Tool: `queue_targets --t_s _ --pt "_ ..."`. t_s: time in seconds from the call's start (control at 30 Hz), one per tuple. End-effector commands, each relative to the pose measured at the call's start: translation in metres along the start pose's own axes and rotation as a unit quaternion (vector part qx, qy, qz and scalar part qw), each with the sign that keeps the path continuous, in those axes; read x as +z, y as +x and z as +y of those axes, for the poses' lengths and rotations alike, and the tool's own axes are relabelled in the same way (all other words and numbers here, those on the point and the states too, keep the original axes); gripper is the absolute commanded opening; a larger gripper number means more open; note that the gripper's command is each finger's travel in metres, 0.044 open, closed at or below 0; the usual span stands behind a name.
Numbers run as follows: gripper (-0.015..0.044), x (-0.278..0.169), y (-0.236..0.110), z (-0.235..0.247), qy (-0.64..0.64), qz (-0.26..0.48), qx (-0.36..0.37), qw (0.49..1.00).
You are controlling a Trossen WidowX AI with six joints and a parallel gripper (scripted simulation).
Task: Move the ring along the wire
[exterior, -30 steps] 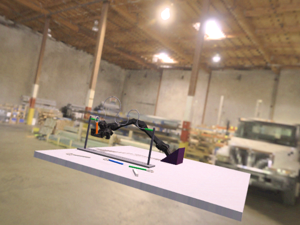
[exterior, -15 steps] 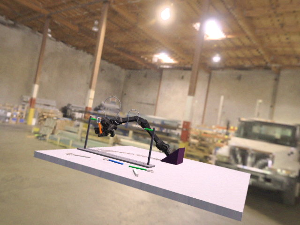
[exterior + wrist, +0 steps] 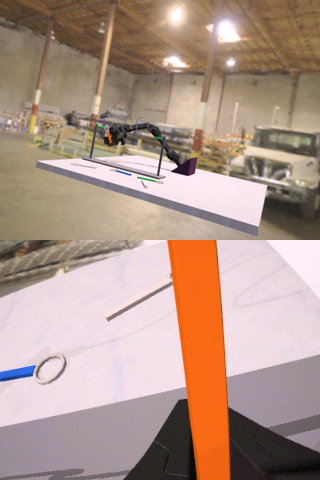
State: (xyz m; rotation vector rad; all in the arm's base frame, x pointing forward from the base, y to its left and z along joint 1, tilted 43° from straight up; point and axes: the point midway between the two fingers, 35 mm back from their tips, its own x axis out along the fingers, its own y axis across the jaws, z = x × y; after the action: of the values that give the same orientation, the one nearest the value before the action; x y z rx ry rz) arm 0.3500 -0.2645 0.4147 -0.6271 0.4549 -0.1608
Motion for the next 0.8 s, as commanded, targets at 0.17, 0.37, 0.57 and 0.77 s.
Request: queue_targets --t_s 0.17,0.37,0.57,0.77 --pt "-0.015 0.001 -0.001 0.028 0.071 -0.001 0.042 0.997" --pt "-0.015 0.005 -0.003 0.048 0.128 -0.001 0.074 0.989" --pt "-0.015 0.01 -0.006 0.066 0.182 -0.001 0.105 0.978" --pt "-0.015 0.019 -0.011 0.086 0.245 -0.001 0.141 0.959"
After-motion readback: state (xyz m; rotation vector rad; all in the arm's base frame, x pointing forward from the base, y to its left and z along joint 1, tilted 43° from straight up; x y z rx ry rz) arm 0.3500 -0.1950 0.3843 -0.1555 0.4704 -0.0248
